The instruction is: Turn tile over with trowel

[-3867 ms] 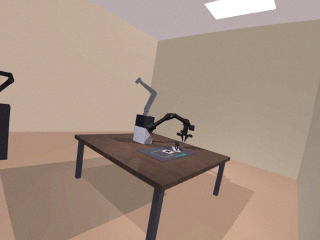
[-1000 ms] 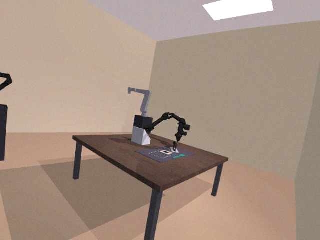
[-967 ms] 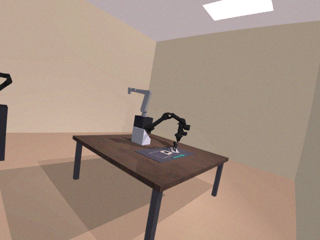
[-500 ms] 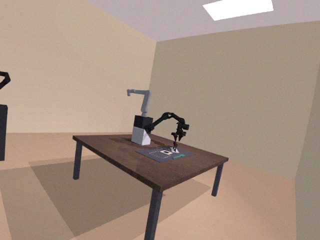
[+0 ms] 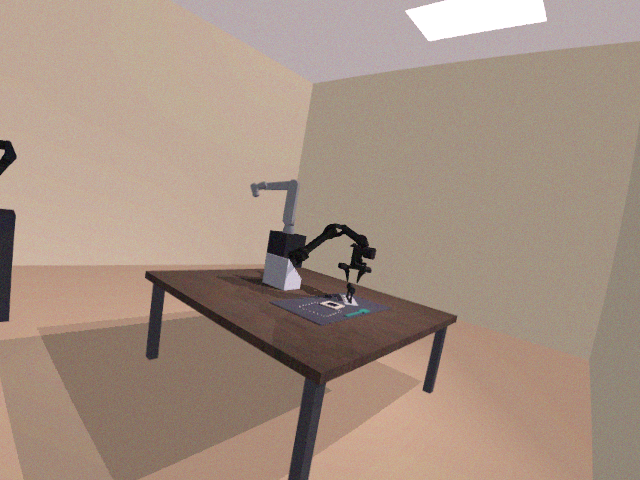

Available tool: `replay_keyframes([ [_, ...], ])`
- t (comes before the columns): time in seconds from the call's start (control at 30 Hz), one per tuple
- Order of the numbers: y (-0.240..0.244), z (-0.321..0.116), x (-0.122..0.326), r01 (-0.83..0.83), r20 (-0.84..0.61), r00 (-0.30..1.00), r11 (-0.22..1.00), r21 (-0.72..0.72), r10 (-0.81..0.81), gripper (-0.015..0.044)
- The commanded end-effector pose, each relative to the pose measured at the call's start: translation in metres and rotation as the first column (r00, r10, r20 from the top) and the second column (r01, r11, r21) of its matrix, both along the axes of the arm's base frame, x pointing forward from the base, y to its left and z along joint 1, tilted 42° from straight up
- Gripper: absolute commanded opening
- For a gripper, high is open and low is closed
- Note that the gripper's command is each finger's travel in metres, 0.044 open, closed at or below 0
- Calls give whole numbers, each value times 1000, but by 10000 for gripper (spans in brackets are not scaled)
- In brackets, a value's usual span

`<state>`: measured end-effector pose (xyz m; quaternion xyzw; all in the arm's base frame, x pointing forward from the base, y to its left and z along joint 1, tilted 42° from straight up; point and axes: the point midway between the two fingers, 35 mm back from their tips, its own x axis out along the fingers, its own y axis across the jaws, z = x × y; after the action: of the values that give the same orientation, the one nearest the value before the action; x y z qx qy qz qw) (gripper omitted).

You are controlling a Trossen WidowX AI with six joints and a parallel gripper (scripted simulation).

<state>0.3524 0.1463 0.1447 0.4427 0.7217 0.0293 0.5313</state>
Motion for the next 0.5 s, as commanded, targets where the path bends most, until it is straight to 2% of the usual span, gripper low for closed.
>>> replay_keyframes([
  [0.0, -3, -1, -1, 58, -52, 997, 998, 0, -58, 270],
  [0.47, 8, -12, -1, 58, -52, 997, 998, 0, -58, 270],
])
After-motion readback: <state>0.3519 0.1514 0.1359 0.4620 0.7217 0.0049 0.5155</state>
